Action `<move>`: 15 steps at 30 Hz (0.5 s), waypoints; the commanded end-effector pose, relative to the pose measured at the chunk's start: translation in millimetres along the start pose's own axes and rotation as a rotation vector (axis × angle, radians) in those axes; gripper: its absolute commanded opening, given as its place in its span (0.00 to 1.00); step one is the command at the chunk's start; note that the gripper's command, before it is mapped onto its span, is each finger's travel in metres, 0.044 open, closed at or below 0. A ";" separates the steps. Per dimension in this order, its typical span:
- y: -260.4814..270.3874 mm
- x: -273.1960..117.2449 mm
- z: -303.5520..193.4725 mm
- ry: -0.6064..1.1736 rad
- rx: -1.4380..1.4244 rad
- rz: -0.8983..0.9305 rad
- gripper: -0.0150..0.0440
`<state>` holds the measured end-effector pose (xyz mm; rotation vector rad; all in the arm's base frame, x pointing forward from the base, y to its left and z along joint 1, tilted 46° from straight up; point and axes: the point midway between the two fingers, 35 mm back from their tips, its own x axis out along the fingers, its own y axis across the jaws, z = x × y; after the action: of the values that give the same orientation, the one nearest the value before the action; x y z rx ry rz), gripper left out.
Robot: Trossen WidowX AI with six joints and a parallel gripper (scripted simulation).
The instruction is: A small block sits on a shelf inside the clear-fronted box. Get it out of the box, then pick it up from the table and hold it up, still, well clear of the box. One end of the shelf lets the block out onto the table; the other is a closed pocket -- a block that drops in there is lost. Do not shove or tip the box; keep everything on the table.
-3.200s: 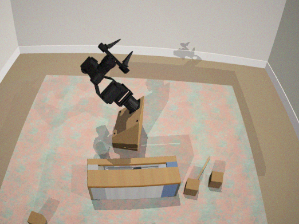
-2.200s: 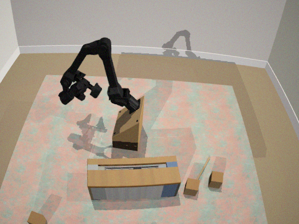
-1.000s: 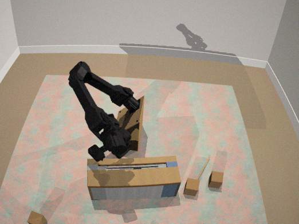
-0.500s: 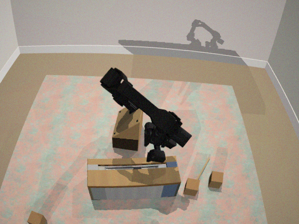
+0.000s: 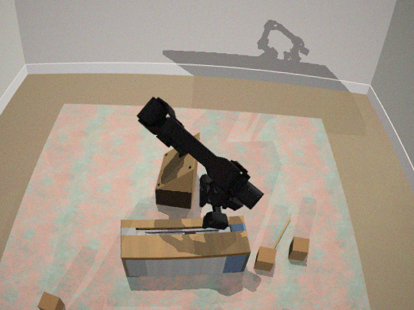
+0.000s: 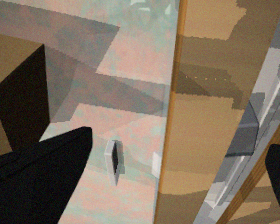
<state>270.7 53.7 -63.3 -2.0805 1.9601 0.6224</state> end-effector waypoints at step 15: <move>2.6 28.1 10.0 0.005 -0.007 0.001 0.93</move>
<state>268.8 36.2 -81.0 -2.0810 1.9601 0.6217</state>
